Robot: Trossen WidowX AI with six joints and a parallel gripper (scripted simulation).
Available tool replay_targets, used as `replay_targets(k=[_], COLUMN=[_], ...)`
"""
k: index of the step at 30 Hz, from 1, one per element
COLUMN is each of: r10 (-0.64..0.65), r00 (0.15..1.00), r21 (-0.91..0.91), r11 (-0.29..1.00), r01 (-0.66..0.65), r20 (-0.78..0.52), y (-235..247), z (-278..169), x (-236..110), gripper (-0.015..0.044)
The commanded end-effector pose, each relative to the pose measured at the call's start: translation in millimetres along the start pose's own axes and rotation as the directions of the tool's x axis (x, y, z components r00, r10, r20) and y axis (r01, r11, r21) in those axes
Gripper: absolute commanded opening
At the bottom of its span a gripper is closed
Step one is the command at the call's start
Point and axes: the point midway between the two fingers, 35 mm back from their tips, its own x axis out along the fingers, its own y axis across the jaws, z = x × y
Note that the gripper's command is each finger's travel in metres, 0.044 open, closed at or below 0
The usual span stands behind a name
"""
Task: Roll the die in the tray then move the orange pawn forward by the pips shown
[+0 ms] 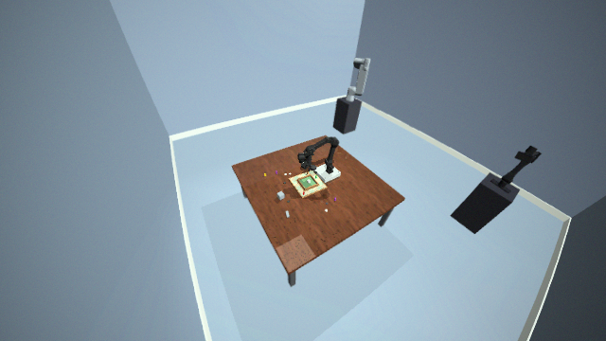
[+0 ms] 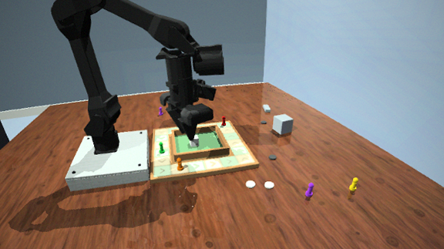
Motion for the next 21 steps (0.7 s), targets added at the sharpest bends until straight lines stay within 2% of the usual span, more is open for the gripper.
replay_targets(k=[1,10,21], r10=[0.022,0.026,0.026], r00=[0.999,0.999,0.999], r21=[-0.153,-0.179,-0.179], r11=[0.988,0.983,0.983], r01=[-0.027,-0.033,-0.033], r20=[-0.034,-0.04,-0.04], y=[-17,-20,-20], z=[-33,-37,-38], x=[10,12,32], gripper=[0.02,0.02,0.02])
